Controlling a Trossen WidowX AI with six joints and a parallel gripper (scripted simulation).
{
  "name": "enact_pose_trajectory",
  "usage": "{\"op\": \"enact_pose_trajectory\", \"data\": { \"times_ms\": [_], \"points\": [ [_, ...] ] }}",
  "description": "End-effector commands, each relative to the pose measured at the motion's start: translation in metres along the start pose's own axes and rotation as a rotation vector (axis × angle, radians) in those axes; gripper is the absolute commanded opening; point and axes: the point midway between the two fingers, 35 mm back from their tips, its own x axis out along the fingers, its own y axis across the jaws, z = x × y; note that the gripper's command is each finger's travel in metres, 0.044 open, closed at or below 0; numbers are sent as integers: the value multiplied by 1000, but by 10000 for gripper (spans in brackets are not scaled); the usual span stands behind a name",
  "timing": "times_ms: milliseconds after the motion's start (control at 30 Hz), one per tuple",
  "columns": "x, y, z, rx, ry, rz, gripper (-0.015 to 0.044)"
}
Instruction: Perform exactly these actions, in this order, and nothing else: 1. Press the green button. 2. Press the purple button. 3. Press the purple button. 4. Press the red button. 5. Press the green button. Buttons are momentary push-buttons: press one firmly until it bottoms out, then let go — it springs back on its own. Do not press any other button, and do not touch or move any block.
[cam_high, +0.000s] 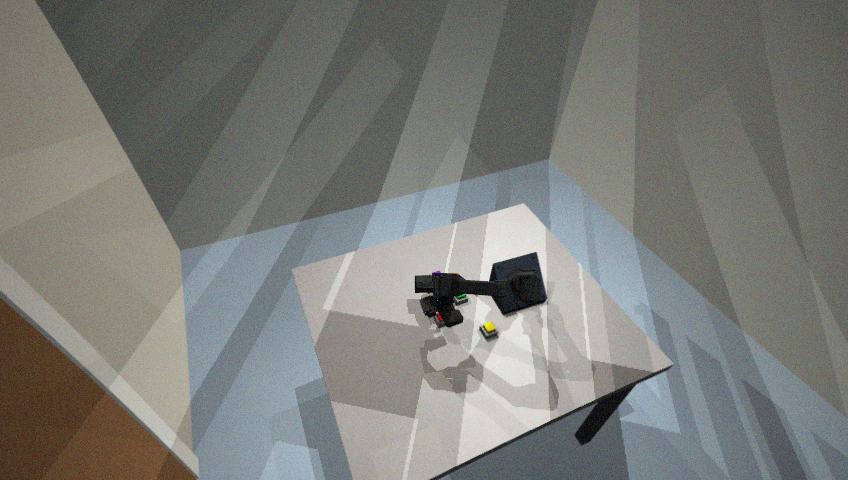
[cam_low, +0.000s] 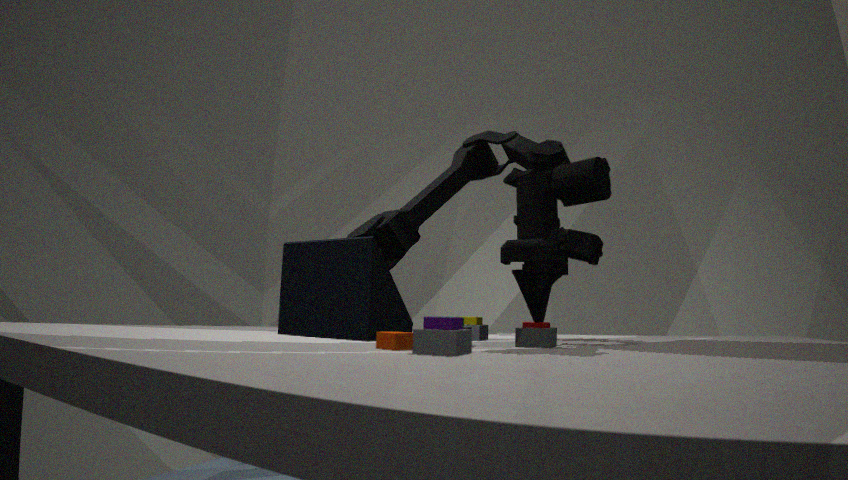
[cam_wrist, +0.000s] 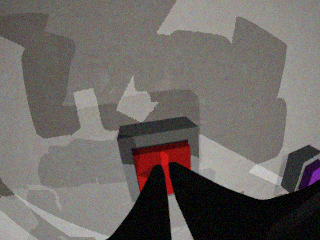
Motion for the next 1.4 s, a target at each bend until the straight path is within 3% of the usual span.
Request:
{"op": "enact_pose_trajectory", "data": {
  "times_ms": [0, 233, 367, 533, 700, 900, 1167, 1367],
  "points": [
    [2, 1, -3, 10, 5, 6, 20],
    [2, 1, -3, 10, 5, 6, 20],
    [-29, 0, -2, 9, 5, 4, 20],
    [-34, 0, -2, 10, 6, 4, 20],
    [-91, -1, -2, 11, 6, 2, 20],
    [-94, -3, -4, 11, 6, 1, 20],
    [-94, -63, -105, 14, 10, -3, 20],
    [-94, -64, -108, 14, 10, -2, 20]
  ]
}}
